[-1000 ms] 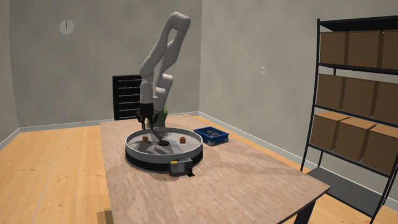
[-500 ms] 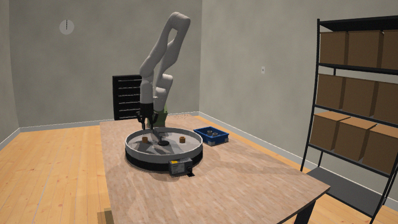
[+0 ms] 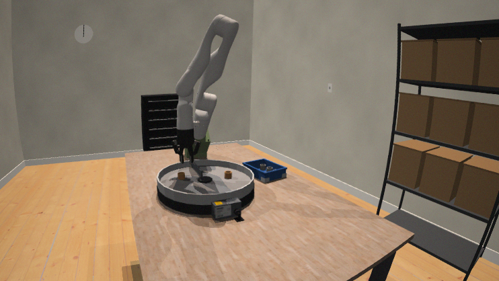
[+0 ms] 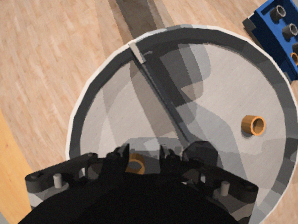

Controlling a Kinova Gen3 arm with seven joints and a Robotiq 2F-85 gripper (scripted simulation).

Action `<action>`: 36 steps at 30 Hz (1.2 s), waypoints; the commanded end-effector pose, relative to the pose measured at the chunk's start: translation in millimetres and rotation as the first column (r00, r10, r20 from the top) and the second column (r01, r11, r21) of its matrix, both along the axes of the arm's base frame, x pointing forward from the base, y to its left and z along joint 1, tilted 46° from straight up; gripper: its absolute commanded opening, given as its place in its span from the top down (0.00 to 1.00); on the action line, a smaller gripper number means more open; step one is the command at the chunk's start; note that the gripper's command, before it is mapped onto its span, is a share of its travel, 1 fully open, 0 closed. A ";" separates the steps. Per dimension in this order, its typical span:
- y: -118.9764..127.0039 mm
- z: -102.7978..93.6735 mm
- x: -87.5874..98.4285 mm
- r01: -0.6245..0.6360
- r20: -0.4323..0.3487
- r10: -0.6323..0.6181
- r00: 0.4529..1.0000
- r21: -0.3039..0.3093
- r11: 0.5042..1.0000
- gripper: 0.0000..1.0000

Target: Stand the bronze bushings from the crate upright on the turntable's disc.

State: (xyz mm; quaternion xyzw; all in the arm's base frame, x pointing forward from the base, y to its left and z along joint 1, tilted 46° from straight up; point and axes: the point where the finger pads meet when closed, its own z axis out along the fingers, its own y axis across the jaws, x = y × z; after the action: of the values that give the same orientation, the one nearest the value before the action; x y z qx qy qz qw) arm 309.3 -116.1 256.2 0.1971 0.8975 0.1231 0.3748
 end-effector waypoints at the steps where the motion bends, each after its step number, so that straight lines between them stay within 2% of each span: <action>1: 3.7 7.7 3.2 -0.004 0.017 0.004 1.000 0.002 1.000 0.61; 11: 26.1 35.4 15.7 -0.017 0.068 0.014 0.998 0.037 0.999 0.61; 18: 59.9 70.8 26.8 -0.039 0.124 0.030 0.992 0.075 0.996 0.61; 24: 100.9 104.0 32.0 -0.067 0.167 0.049 0.985 0.102 0.993 0.61; 26: 100.9 104.0 32.0 -0.067 0.167 0.049 0.985 0.102 0.993 0.61; 31: 142.9 127.8 31.5 -0.091 0.190 0.068 0.979 0.117 0.989 0.61; 36: 189.7 142.8 26.6 -0.111 0.197 0.085 0.977 0.121 0.986 0.61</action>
State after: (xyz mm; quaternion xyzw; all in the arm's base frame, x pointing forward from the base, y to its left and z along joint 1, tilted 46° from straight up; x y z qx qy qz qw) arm 338.3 64.7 384.4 0.1641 0.8606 0.2255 0.4261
